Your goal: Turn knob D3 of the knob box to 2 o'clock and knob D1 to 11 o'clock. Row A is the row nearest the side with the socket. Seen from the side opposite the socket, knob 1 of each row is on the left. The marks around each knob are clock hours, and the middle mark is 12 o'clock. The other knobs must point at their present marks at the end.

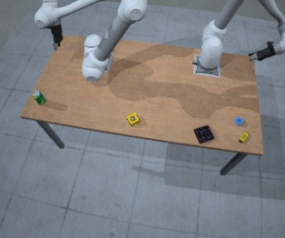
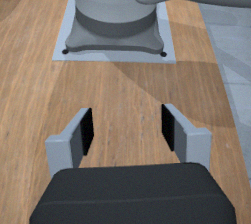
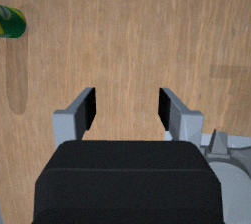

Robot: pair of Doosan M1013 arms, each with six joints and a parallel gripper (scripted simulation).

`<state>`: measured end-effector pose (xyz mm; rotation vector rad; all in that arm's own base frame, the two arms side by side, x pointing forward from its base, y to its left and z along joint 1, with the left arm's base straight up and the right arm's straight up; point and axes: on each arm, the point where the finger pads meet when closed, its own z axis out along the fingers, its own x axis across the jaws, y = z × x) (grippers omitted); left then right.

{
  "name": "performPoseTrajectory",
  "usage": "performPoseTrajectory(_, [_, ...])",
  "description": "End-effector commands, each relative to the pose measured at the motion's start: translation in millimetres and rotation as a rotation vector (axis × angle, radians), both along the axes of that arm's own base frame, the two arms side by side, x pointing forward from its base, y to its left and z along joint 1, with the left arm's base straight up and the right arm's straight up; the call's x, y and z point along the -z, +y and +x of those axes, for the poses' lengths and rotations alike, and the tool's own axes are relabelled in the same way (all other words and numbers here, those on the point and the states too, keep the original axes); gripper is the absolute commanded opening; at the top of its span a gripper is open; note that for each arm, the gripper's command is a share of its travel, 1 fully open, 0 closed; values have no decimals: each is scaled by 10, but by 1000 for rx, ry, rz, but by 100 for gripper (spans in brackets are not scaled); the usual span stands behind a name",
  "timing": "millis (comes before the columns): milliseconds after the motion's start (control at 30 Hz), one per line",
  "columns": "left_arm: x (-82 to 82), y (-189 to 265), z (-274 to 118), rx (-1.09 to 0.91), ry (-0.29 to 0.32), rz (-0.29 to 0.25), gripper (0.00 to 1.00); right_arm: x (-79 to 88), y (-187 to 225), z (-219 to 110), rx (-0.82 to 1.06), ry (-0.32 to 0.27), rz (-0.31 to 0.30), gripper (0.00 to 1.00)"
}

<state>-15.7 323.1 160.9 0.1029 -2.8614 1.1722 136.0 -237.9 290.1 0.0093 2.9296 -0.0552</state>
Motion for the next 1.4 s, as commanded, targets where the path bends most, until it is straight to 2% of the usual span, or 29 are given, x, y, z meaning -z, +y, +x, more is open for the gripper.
performPoseTrajectory(0, [4,3,-58,1,-10,-2,100,-4,-3,1,0,-1,0,100])
performPoseTrajectory(967, [21,-1,-187,2,-32,-7,100,-14,-10,10,-2,-1,-1,100])
performPoseTrajectory(1367, [21,-1,-187,2,-32,-7,100,-181,-172,292,-84,8,3,100])
